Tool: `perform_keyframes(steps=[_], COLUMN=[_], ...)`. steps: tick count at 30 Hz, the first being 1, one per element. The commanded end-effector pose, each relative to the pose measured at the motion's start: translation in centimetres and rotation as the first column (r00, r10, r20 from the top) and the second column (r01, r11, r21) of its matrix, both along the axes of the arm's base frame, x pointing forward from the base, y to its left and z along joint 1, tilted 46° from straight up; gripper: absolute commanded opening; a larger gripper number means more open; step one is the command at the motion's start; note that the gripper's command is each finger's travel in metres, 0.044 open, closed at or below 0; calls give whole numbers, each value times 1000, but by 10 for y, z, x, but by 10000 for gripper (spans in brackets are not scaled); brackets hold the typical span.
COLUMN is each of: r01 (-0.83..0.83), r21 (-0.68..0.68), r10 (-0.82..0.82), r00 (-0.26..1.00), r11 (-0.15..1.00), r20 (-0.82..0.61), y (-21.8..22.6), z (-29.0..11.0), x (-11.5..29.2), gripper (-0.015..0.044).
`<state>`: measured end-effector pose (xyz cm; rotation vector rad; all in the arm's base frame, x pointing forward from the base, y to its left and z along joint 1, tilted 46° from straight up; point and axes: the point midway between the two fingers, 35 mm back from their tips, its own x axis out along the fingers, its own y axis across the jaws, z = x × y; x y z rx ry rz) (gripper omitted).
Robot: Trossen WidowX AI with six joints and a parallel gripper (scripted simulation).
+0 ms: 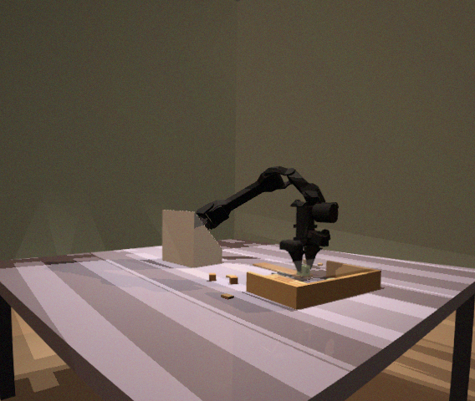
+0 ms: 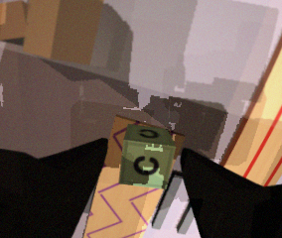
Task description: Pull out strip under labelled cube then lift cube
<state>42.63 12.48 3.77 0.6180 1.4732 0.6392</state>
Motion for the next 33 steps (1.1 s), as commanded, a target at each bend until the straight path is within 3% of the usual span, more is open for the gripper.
perform_keyframes(steps=[1, 8, 12, 20, 24, 33], r01=[2, 2, -2, -2, -2, 0], r21=[4, 4, 0, 0, 0, -1], r10=[-2, -2, 2, 2, 2, 0], r00=[1000, 1000, 1000, 1000, 1000, 1000], r11=[1000, 1000, 1000, 1000, 1000, 1000], r20=[-14, -14, -4, -4, -5, -13], y=[6, 6, 5, 5, 3, -24], z=[-7, -7, -5, -5, -4, 6], x=[-3, -3, -1, -1, -4, -37], gripper=[250, 250, 145, 92, 0, 0])
